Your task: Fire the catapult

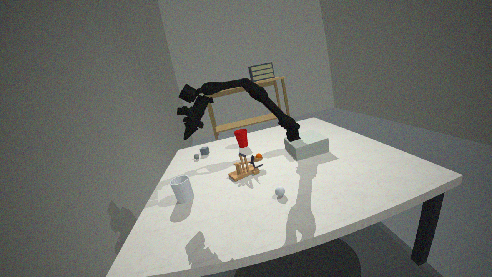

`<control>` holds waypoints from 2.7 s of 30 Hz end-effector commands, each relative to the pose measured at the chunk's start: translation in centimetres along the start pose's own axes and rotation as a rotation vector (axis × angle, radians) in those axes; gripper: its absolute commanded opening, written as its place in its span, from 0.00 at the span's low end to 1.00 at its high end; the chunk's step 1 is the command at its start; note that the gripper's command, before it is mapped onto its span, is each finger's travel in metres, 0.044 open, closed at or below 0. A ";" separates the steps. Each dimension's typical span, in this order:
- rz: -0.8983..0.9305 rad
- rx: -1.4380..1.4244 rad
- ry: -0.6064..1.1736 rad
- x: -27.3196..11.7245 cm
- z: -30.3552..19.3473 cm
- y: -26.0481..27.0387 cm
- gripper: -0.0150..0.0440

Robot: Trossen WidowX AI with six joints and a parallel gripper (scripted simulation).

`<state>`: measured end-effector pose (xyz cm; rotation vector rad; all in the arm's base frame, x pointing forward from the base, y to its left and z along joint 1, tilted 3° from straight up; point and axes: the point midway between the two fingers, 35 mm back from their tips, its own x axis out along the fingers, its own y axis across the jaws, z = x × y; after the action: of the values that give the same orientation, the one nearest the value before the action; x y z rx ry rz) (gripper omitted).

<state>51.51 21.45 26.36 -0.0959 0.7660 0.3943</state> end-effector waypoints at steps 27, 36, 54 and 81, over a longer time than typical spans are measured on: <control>-0.062 -0.487 0.434 0.6 -13.7 6.6 0.25; -0.075 -0.713 0.593 -0.6 -18.8 7.7 0.25; -0.087 -1.211 0.900 -4.7 -27.3 7.7 0.25; -0.076 -1.734 1.192 -9.1 -33.5 6.2 0.25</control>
<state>21.20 16.84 9.31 -2.1152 1.3443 0.8416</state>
